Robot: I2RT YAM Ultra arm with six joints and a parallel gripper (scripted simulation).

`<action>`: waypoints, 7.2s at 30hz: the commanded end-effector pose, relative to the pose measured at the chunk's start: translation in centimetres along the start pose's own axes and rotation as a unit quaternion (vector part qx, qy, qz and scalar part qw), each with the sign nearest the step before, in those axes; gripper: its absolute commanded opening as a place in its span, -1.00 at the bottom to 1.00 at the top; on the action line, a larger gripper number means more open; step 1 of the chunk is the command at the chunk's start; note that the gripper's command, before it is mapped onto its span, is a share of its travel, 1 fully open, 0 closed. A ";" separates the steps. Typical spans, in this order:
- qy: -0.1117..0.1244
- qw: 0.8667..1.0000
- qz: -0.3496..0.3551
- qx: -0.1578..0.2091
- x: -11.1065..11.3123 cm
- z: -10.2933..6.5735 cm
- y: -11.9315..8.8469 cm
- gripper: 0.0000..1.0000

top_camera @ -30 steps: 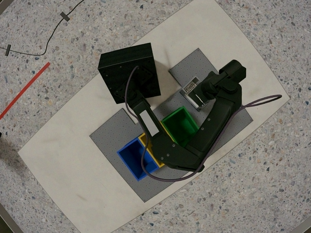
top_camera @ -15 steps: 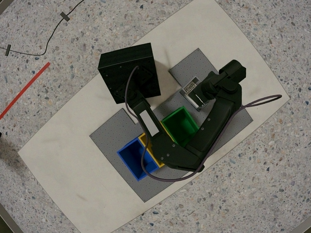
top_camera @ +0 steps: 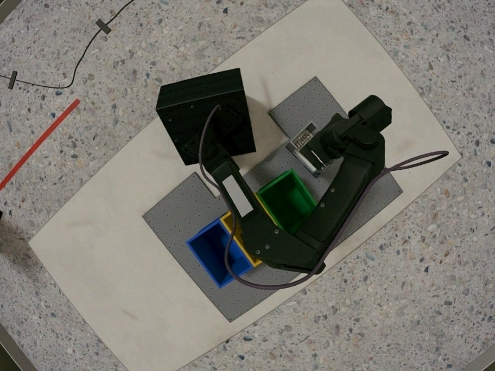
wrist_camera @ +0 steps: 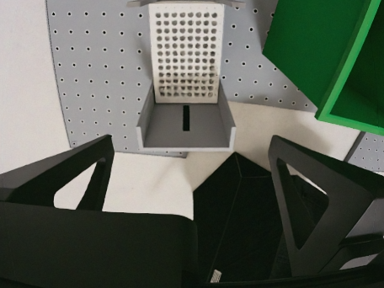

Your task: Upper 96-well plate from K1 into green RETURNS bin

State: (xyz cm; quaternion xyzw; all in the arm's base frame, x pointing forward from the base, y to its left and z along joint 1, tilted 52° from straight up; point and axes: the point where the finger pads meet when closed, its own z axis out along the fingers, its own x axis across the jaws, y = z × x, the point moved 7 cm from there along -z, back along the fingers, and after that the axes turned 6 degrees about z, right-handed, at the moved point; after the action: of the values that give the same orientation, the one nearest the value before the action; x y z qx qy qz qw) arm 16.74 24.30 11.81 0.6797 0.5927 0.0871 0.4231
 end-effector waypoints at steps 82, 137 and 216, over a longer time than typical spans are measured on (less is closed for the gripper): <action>0.001 1.000 -0.007 -0.009 0.2 11.6 -0.2 1.00; 0.021 0.999 0.010 -0.024 1.0 17.3 1.3 1.00; 0.017 1.000 0.004 -0.020 0.8 17.4 1.1 -1.00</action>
State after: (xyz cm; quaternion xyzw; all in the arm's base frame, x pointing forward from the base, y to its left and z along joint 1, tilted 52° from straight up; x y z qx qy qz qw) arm 28.50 16.01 0.28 0.6799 0.5948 0.0948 0.4184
